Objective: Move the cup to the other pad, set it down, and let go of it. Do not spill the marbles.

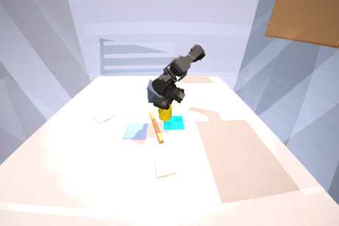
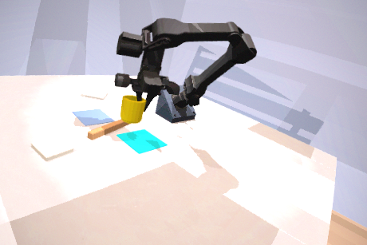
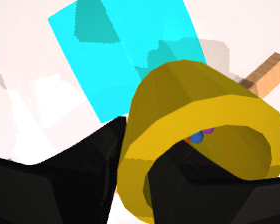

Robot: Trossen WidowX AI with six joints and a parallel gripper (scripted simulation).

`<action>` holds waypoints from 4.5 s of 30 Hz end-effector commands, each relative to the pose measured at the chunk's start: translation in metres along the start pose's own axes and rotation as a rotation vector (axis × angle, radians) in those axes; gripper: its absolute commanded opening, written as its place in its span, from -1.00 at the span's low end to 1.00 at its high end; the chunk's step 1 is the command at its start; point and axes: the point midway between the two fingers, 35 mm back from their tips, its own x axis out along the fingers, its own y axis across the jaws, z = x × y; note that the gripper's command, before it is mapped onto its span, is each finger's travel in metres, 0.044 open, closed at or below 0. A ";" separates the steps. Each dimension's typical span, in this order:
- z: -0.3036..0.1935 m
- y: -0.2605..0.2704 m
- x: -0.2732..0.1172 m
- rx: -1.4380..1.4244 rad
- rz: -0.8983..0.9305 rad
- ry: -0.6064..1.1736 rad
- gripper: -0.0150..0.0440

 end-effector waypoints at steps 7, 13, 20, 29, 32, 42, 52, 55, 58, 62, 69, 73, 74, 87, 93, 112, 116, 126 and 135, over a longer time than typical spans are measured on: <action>0.014 0.017 0.000 0.006 0.002 -0.004 -0.49; 0.022 0.027 0.000 0.006 0.003 -0.004 -0.49; 0.031 0.038 0.000 0.006 0.004 -0.005 -0.49; 0.031 0.038 0.008 0.006 0.003 -0.005 -0.49; 0.031 0.038 0.011 0.006 0.003 -0.005 -0.49; 0.032 0.038 0.024 0.005 0.003 -0.005 -0.49; 0.032 0.039 0.037 0.005 0.003 -0.006 -0.49; 0.032 0.039 0.041 0.005 0.004 -0.006 -0.49; 0.032 0.040 0.044 0.005 0.004 -0.007 -0.49; 0.033 0.039 0.041 0.000 0.002 -0.004 -0.49; 0.033 0.039 0.041 0.000 0.002 -0.004 -0.49; 0.033 0.039 0.041 0.000 0.002 -0.004 -0.31; 0.033 0.039 0.041 0.000 0.002 -0.004 -0.22; 0.032 0.039 0.038 0.001 0.002 -0.003 0.01; 0.032 0.038 0.030 0.002 0.001 -0.002 0.01; 0.031 0.038 0.006 0.004 0.002 -0.002 0.01; 0.031 0.039 0.001 0.005 0.002 -0.003 0.01; 0.029 0.042 -0.010 0.006 0.004 -0.005 0.01; 0.029 0.043 -0.006 0.012 0.012 -0.005 0.72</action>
